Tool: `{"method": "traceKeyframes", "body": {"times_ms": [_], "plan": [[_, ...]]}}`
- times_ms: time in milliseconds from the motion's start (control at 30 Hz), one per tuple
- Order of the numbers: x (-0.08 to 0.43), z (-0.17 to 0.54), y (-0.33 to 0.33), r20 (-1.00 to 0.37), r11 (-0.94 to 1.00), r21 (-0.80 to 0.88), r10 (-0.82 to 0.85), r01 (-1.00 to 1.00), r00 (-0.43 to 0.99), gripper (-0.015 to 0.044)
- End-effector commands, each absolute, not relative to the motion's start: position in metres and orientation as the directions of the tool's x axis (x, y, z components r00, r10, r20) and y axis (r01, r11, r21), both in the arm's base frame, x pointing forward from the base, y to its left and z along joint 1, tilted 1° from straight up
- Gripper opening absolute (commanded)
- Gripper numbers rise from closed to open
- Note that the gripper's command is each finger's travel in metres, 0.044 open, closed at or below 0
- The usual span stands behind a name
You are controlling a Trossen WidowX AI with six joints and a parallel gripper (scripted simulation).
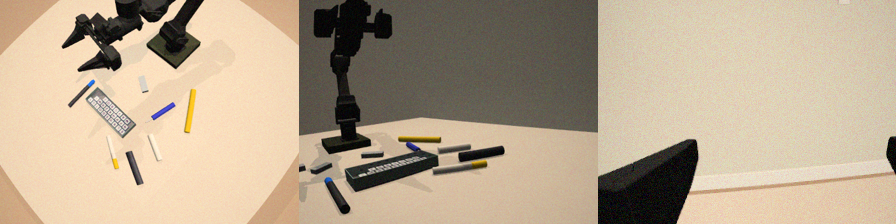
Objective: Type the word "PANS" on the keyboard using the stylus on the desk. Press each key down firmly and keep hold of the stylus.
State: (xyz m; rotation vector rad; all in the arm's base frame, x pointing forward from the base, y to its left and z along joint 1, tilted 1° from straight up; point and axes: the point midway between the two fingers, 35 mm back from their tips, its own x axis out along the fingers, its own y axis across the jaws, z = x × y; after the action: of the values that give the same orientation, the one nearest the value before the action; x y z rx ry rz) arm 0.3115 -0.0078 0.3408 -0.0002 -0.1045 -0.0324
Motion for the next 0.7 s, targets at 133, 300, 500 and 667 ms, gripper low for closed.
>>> {"method": "traceKeyframes", "body": {"times_ms": [133, 300, 500, 667], "plan": [[0.345, 0.296, 0.011, -0.143, 0.999, 0.031, 0.027, -0.022, 0.989, 0.0309], [0.373, 0.229, 0.041, -0.477, 0.995, 0.065, 0.092, -0.069, 0.874, 0.0178], [0.379, 0.154, 0.074, -0.795, 0.994, 0.073, 0.11, -0.087, 0.597, 0.002], [0.367, 0.108, 0.094, -0.937, 0.994, 0.05, 0.079, -0.094, 0.339, 0.0]]}}
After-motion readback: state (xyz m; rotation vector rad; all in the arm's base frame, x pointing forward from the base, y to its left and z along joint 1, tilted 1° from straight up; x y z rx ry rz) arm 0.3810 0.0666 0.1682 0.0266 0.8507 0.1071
